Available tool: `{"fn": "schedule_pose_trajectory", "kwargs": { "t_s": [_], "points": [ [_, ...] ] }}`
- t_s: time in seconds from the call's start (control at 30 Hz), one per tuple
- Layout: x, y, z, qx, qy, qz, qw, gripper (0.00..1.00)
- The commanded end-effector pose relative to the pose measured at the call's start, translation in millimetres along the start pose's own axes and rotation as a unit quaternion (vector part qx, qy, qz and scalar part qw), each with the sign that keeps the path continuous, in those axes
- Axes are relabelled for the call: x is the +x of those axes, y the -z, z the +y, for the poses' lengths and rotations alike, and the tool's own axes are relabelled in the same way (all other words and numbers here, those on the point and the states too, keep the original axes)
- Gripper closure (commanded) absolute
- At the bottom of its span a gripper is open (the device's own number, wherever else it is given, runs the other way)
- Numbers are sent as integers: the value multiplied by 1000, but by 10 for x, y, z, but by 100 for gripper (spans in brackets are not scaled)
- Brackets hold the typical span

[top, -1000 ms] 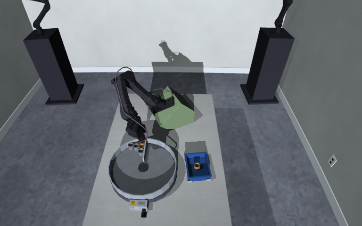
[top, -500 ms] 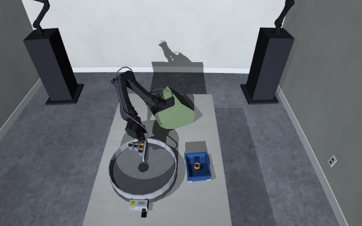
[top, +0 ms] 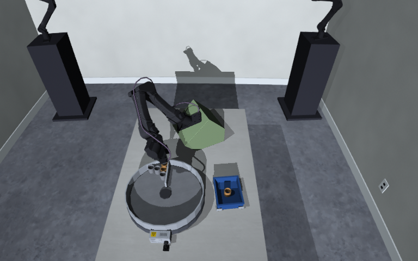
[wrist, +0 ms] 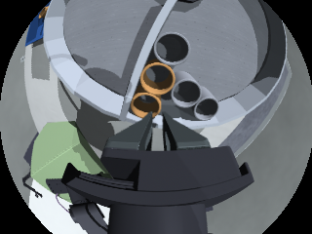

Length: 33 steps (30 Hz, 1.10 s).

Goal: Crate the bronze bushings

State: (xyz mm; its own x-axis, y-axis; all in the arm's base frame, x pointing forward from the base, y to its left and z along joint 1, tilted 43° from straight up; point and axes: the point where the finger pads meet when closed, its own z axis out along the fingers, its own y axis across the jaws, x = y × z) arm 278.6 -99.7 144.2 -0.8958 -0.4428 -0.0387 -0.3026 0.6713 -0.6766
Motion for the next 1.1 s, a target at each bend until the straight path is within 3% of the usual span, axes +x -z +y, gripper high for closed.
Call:
{"fn": "schedule_pose_trajectory", "kwargs": {
  "t_s": [0.0, 0.23, 1.07],
  "points": [
    [-152, 137, -116, 12, -16, -37, 999, 87],
    [-178, 62, -60, 5, -9, -24, 1000, 87],
    [-186, 82, -81, 8, -11, -27, 1000, 87]
  ]
}}
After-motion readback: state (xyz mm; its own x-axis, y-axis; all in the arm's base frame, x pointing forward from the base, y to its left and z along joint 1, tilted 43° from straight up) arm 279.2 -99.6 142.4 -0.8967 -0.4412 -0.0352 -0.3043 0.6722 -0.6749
